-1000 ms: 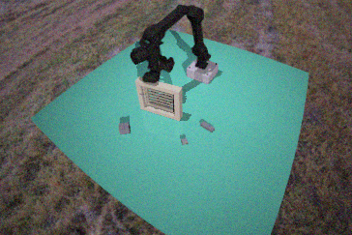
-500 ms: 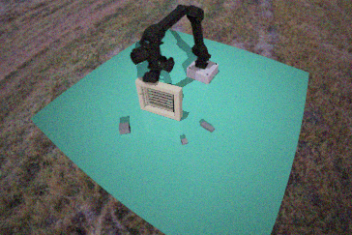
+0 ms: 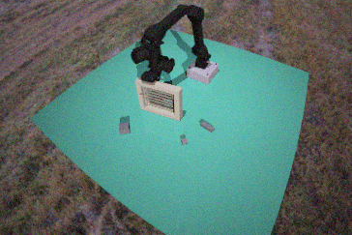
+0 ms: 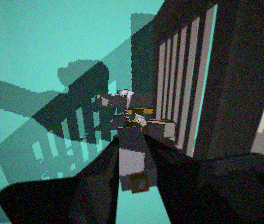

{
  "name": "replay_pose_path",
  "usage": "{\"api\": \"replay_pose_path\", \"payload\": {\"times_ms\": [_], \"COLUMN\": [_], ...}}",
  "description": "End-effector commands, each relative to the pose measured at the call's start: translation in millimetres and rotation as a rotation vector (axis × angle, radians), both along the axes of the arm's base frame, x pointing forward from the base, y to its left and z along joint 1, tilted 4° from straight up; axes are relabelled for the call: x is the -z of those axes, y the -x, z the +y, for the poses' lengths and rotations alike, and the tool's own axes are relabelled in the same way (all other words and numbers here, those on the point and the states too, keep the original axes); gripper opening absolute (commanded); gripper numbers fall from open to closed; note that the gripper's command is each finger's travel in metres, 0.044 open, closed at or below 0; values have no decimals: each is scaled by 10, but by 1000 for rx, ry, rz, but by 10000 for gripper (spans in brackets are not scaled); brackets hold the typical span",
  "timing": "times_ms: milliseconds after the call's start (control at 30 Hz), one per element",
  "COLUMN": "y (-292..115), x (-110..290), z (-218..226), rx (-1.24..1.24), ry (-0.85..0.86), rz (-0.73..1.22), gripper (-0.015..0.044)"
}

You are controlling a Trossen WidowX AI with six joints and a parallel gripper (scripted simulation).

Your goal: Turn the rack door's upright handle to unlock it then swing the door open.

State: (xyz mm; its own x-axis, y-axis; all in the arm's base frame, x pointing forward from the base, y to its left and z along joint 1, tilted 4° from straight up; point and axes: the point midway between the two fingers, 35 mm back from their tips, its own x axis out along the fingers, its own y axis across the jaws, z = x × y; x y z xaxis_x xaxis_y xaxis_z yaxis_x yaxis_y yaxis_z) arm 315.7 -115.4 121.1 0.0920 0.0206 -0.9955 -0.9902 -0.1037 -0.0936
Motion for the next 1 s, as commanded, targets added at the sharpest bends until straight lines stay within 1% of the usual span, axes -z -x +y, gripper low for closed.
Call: {"api": "replay_pose_path", "payload": {"times_ms": [0, 500, 967], "y": [57, 247, 488], "x": [7, 24, 44], "z": [23, 119, 303], "rx": [87, 400, 659], "ry": [-11, -39, -63], "rz": [9, 17, 25], "gripper": [8, 8, 8]}}
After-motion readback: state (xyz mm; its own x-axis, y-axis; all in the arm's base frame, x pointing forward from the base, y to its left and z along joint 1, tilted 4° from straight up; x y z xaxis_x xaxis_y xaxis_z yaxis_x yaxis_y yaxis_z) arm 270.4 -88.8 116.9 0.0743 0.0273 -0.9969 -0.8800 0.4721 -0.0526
